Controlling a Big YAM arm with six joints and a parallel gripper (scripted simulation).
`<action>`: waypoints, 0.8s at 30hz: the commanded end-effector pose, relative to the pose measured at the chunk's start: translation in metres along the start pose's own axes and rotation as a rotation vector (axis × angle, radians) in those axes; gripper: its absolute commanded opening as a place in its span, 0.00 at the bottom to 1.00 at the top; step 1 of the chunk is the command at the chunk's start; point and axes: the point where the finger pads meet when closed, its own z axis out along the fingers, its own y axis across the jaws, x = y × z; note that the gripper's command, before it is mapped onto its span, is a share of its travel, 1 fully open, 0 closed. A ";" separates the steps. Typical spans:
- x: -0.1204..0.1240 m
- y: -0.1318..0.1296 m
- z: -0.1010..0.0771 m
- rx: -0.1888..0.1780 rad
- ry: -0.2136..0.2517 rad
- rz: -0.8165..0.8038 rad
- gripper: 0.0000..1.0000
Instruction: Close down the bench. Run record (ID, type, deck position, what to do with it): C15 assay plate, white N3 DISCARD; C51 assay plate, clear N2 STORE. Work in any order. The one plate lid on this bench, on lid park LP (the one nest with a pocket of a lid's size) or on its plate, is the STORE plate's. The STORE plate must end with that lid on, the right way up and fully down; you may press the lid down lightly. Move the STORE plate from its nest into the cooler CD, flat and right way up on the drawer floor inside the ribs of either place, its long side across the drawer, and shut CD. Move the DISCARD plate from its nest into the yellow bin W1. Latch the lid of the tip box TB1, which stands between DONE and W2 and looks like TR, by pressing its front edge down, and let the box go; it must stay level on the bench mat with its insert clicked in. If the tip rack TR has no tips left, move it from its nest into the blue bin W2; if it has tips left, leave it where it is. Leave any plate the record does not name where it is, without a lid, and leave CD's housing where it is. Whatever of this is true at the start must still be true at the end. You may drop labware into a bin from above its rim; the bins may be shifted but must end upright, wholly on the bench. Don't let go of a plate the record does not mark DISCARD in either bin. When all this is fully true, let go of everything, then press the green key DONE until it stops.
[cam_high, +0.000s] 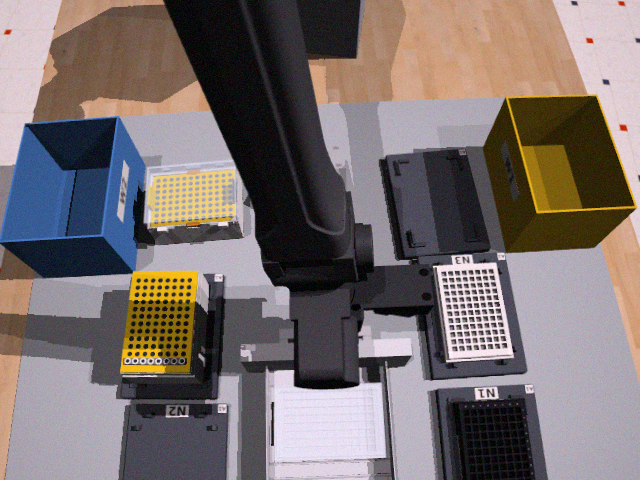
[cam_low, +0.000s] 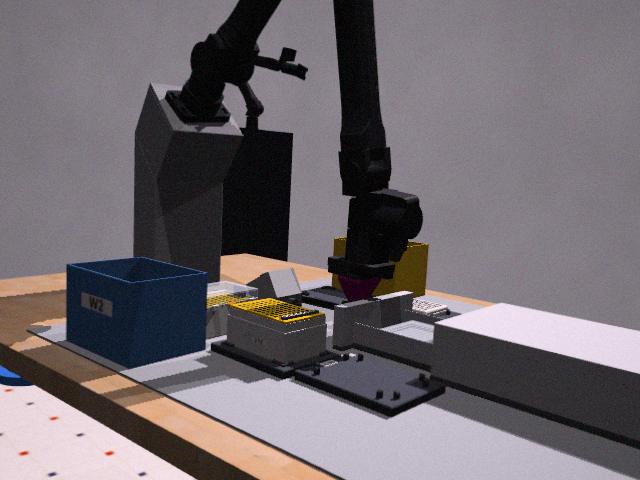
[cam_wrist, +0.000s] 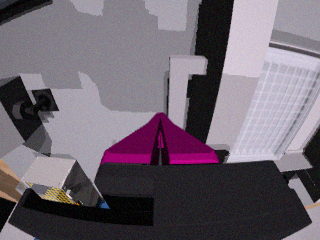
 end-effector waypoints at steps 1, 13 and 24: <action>-0.005 -0.024 -0.001 0.035 -0.006 -0.008 0.00; -0.007 -0.040 -0.001 0.041 -0.007 -0.007 0.00; -0.005 -0.047 -0.005 0.063 -0.006 -0.003 0.00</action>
